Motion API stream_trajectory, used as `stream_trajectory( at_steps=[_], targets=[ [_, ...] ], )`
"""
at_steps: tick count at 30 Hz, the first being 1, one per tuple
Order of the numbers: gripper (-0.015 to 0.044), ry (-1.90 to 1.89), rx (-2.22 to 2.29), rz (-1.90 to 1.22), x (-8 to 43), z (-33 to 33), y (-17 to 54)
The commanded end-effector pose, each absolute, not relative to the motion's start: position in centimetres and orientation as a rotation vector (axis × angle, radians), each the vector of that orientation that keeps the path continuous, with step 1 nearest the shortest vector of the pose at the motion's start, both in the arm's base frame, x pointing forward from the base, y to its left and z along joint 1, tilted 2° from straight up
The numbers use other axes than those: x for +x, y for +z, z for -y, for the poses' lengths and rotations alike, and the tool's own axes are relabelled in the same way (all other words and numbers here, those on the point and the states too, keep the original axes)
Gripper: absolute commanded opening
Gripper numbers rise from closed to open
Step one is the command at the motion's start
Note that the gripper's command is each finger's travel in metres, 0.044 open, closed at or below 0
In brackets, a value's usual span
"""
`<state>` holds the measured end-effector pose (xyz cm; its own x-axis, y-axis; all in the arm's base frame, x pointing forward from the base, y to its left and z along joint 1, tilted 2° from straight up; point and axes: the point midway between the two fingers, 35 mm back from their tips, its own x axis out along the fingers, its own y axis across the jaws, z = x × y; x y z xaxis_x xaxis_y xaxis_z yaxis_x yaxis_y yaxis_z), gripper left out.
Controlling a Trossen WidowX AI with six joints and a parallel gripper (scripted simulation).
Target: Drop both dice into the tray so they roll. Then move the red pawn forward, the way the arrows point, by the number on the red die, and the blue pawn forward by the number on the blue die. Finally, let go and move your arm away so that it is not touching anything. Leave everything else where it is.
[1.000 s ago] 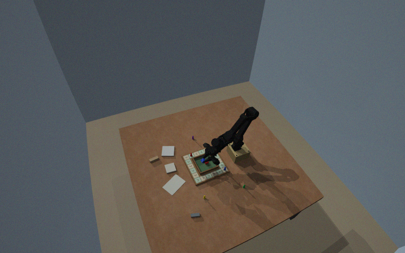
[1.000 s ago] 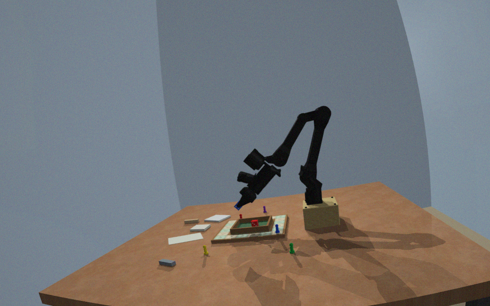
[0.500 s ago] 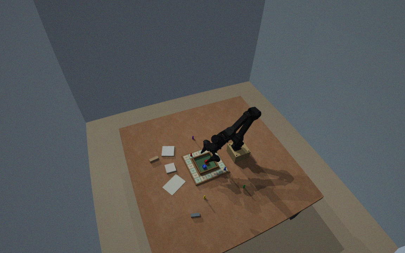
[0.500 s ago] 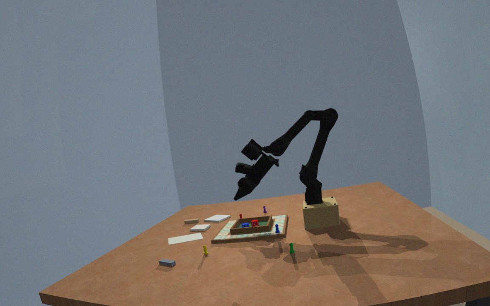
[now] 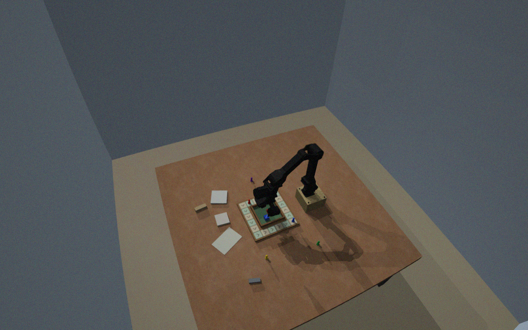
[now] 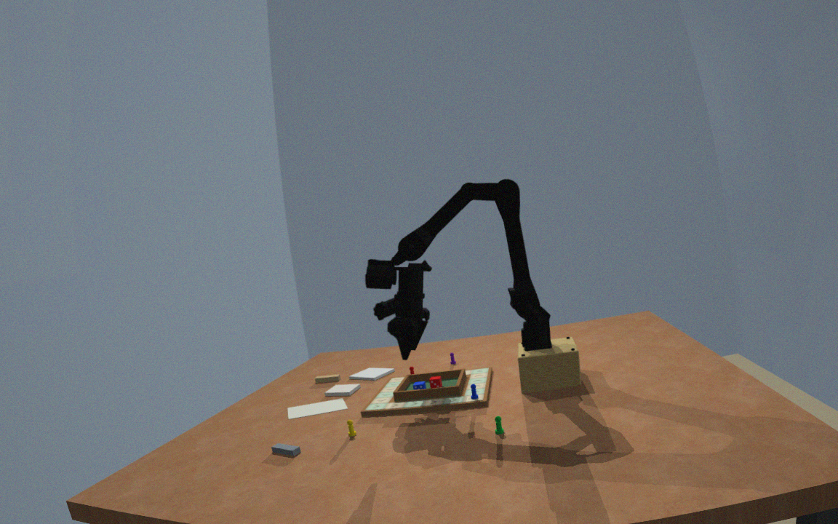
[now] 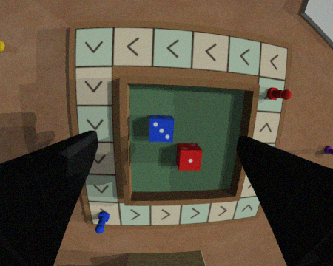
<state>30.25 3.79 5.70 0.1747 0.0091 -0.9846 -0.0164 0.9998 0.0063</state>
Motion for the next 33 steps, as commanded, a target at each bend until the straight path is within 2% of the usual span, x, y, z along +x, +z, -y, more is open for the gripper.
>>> stream_trajectory(
  at_steps=[1, 4, 13, 19, 33],
  targets=[
    [0.044, 0.028, 0.006, -1.577, 30.7, -3.8, 5.2],
    [0.044, 0.019, -0.002, -1.479, 30.4, -3.8, 5.4],
    [0.0204, 0.378, -0.388, -1.506, 33.9, 4.6, 3.6],
    [0.02, 0.609, -0.593, -1.485, 34.6, 10.9, 2.1],
    [0.02, 0.615, -0.599, -1.484, 34.9, 10.8, 1.4]
  ],
)
